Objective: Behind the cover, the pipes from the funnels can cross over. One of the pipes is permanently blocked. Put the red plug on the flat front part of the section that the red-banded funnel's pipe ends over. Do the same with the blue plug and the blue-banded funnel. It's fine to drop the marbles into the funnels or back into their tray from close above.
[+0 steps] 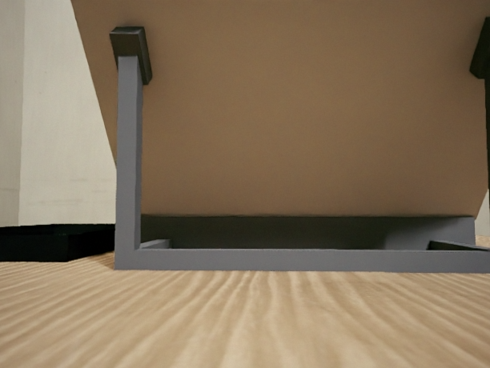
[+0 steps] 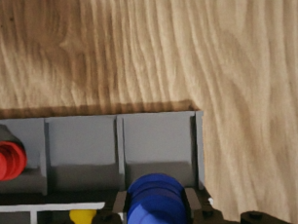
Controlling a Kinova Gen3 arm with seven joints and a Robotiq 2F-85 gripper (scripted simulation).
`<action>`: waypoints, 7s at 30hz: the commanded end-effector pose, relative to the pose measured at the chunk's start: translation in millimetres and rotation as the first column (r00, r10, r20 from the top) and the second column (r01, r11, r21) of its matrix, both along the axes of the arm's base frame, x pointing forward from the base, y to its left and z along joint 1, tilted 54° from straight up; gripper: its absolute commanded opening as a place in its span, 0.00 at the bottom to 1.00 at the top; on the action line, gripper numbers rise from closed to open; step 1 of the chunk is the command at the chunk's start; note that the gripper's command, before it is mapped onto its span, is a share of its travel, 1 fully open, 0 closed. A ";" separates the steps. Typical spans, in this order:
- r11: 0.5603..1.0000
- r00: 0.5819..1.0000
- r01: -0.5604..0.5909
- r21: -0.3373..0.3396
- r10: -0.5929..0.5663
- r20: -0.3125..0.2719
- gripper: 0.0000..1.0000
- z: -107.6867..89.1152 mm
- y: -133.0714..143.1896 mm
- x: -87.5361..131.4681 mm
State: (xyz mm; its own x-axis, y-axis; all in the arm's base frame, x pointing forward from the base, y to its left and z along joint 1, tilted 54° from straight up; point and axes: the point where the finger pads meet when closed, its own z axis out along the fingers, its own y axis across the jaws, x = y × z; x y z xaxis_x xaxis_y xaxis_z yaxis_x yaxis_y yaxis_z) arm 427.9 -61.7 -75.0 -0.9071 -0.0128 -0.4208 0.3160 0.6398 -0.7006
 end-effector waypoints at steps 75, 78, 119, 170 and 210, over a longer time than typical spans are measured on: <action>1.000 1.000 0.003 -0.005 -0.003 -0.001 0.00 -12.0 -115.5 -5.8; 1.000 1.000 0.003 -0.005 -0.003 -0.001 0.00 -12.0 -115.5 -5.8; 1.000 1.000 0.001 -0.005 -0.001 -0.001 0.42 -22.8 -130.7 -0.7; 1.000 1.000 0.001 -0.005 -0.001 -0.001 0.42 -22.8 -130.7 -0.7; 1.000 1.000 0.001 -0.005 -0.001 -0.001 0.65 -22.8 -130.7 -0.7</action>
State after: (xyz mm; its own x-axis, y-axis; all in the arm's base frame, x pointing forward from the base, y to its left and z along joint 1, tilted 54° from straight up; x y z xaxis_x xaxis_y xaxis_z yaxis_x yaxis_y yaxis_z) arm 426.8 -193.1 -98.0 -0.9075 -0.0128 -0.4198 0.3168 0.6355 -0.7041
